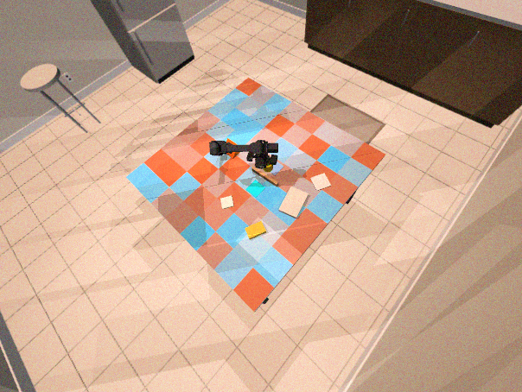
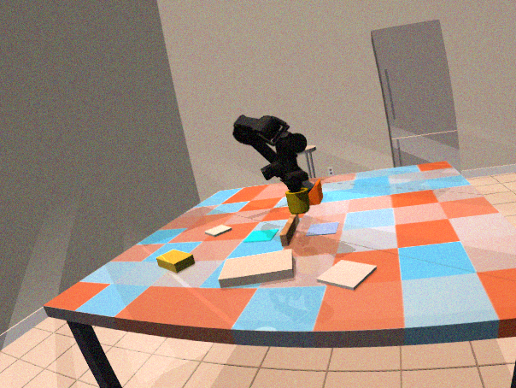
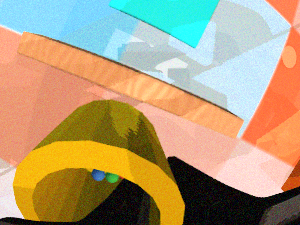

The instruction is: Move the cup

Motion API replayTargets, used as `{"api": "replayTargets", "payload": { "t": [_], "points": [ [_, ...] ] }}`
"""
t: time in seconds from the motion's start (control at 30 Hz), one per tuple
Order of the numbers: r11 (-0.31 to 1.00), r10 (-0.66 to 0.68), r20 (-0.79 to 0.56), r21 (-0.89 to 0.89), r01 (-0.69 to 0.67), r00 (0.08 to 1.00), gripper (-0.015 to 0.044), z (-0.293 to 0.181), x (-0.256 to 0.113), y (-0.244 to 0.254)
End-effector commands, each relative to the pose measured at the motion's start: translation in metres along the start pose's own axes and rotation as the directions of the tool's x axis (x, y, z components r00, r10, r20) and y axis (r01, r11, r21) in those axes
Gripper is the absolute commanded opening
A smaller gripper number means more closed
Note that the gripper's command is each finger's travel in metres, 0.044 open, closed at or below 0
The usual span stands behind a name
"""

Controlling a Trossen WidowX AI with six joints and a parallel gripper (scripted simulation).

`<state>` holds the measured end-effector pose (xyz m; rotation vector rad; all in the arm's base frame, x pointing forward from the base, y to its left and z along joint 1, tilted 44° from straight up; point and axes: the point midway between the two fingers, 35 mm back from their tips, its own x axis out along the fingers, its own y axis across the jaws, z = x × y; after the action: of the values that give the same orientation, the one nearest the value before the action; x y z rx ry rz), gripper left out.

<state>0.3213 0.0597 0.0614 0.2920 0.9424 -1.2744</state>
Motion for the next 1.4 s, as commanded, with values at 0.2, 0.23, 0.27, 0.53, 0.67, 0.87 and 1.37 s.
{"api": "replayTargets", "payload": {
  "t": [0.2,0.23,0.27,0.53,0.67,0.87,1.37],
  "points": [
    [1.000,-0.004,0.006,-0.008,0.004,1.000,0.0000,0.029,-0.001,-0.014],
    [1.000,-0.004,0.006,-0.008,0.005,1.000,0.0000,0.032,-0.001,-0.015],
    [1.000,-0.005,0.007,-0.008,0.005,1.000,0.0000,0.035,-0.001,-0.017],
    [1.000,-0.005,0.008,-0.008,0.005,1.000,0.0000,0.058,-0.001,-0.028],
    [1.000,-0.006,0.008,-0.008,0.006,1.000,0.0000,0.070,-0.002,-0.033],
    [1.000,-0.006,0.009,-0.008,0.006,1.000,0.0000,0.087,-0.002,-0.042],
    [1.000,-0.007,0.011,-0.008,0.007,1.000,0.0000,0.127,-0.004,-0.063]
  ]
}}
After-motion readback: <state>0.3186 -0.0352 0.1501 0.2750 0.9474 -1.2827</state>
